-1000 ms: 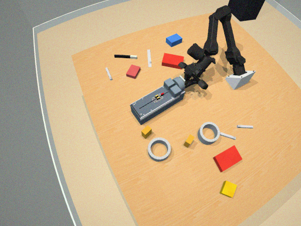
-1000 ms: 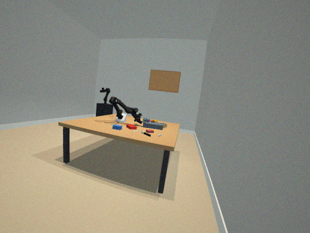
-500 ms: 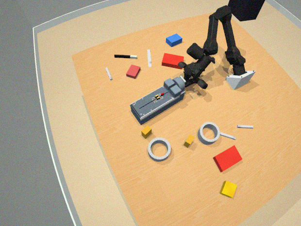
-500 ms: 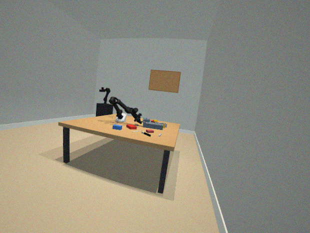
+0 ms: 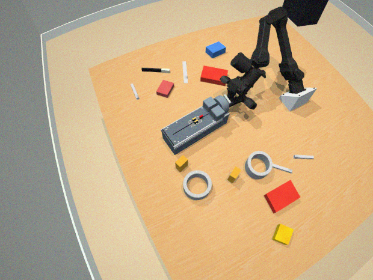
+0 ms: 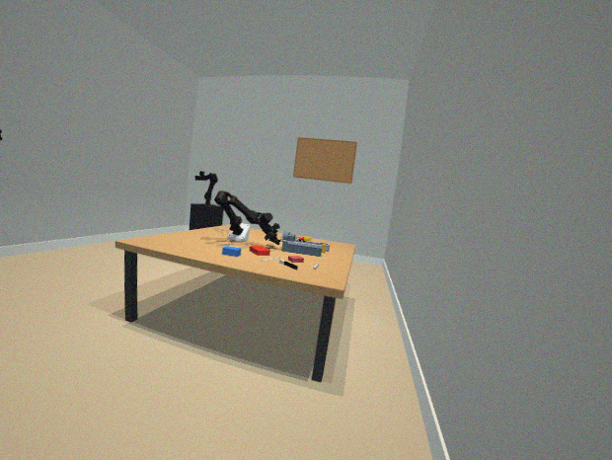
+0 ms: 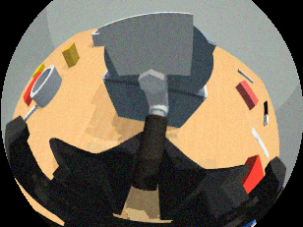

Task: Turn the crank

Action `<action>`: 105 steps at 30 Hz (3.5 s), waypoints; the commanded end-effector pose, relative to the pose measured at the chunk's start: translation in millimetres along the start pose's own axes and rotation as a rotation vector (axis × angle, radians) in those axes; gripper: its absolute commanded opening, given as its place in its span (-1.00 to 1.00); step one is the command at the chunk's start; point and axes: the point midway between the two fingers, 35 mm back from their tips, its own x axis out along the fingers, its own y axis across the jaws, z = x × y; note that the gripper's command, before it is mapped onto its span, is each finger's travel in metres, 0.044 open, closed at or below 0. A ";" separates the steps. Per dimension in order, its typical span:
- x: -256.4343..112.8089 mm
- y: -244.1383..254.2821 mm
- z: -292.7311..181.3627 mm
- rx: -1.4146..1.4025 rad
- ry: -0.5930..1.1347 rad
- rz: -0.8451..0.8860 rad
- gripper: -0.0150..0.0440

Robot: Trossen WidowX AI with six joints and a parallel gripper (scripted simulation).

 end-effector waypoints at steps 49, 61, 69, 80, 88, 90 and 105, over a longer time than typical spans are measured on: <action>-17.5 -23.2 15.3 0.009 0.000 -0.024 -0.49; -26.1 -22.9 23.8 0.010 0.000 -0.023 -0.49; -32.2 -19.6 29.9 0.010 0.000 -0.023 -0.49; -39.6 -10.2 37.5 0.011 0.000 -0.022 -0.49; -42.9 -1.3 41.1 0.011 0.000 -0.021 -0.49; -43.2 0.7 41.4 0.011 0.000 -0.021 -0.49; -43.4 10.1 41.5 0.011 0.000 -0.021 -0.49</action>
